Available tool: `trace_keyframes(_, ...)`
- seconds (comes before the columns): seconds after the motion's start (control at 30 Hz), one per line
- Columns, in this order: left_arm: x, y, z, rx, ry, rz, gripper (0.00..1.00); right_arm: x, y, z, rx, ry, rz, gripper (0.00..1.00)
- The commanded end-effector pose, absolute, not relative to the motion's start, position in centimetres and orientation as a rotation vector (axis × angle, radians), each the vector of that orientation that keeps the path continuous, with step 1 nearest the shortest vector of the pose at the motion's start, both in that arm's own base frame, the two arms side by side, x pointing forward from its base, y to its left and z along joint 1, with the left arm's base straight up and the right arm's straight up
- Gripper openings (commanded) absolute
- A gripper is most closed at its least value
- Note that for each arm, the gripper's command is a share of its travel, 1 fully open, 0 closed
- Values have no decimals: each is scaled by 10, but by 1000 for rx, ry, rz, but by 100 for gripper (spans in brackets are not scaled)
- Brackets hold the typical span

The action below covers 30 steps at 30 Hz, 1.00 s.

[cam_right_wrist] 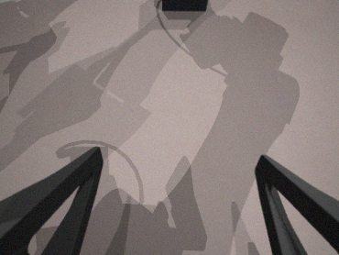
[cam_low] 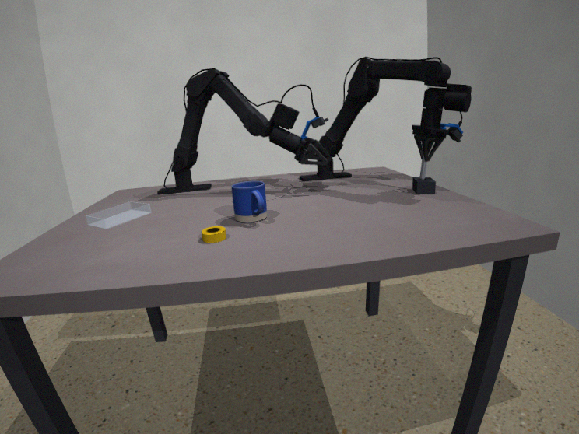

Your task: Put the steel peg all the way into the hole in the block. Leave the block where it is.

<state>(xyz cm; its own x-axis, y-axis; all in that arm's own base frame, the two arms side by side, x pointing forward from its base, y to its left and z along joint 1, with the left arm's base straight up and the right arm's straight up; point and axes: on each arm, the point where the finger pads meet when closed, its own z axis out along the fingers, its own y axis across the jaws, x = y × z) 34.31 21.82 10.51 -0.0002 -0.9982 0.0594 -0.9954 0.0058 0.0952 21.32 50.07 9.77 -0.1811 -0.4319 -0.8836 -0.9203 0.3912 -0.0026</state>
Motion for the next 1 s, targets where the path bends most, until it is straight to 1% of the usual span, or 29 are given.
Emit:
trace_keyframes(0.0,350,224,111,2166,-2160,-54,0,219,506,127,-1137,1730,737,100)
trace_keyframes(0.47,353,226,115,2175,-2169,-50,0,219,506,127,-1137,1730,737,100)
trace_keyframes(0.73,351,225,104,2156,-2149,-59,0,219,506,127,-1137,1730,737,100)
trace_keyframes(0.97,350,222,115,2167,-2161,-54,0,219,506,127,-1137,1730,737,100)
